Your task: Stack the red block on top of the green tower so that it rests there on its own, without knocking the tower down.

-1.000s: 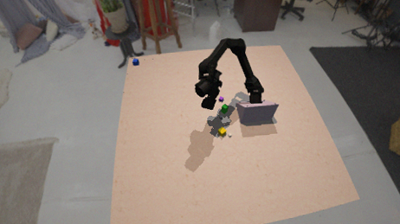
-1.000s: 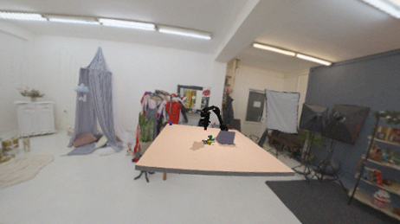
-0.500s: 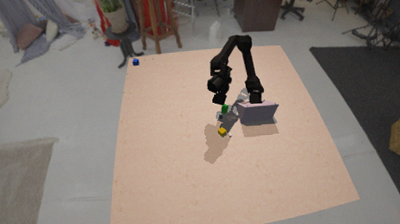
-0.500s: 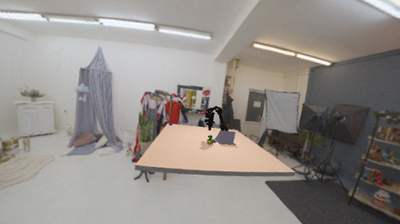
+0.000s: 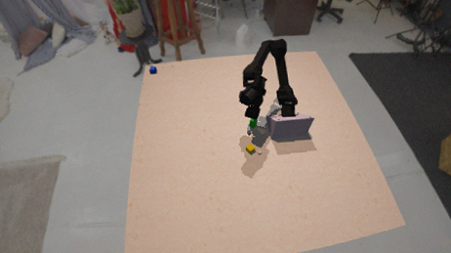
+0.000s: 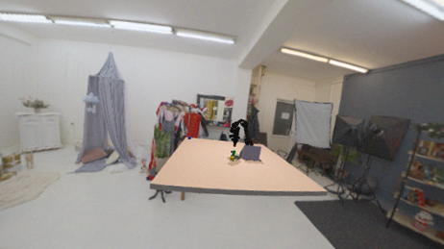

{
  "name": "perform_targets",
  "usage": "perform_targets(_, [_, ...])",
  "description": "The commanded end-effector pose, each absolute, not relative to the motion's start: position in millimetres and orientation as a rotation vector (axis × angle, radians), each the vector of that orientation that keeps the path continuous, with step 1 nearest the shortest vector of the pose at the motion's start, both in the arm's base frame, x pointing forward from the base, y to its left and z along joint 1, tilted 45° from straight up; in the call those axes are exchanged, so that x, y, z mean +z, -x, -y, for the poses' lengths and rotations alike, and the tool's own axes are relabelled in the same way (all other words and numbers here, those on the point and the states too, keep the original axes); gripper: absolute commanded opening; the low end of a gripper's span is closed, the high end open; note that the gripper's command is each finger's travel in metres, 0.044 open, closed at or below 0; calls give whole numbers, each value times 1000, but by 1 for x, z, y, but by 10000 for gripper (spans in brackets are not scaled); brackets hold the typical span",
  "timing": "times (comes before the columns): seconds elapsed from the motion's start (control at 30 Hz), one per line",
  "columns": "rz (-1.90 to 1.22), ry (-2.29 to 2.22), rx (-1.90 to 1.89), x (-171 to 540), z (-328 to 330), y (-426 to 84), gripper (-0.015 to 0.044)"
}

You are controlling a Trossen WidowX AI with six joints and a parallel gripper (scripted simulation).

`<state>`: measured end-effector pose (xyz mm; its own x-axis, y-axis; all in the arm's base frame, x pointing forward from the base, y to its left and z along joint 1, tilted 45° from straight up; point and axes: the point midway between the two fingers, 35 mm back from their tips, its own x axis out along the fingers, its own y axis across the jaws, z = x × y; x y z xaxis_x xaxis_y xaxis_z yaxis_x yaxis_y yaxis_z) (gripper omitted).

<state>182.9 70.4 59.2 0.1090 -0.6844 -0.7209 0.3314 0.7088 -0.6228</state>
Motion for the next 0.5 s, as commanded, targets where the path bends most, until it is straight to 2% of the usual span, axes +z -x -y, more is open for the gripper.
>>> perform_targets(0.0, [-1256, 358, -775, 46, -57, -183, 0])
perform_targets(0.47, [-1255, 358, -776, 25, -35, -186, 0])
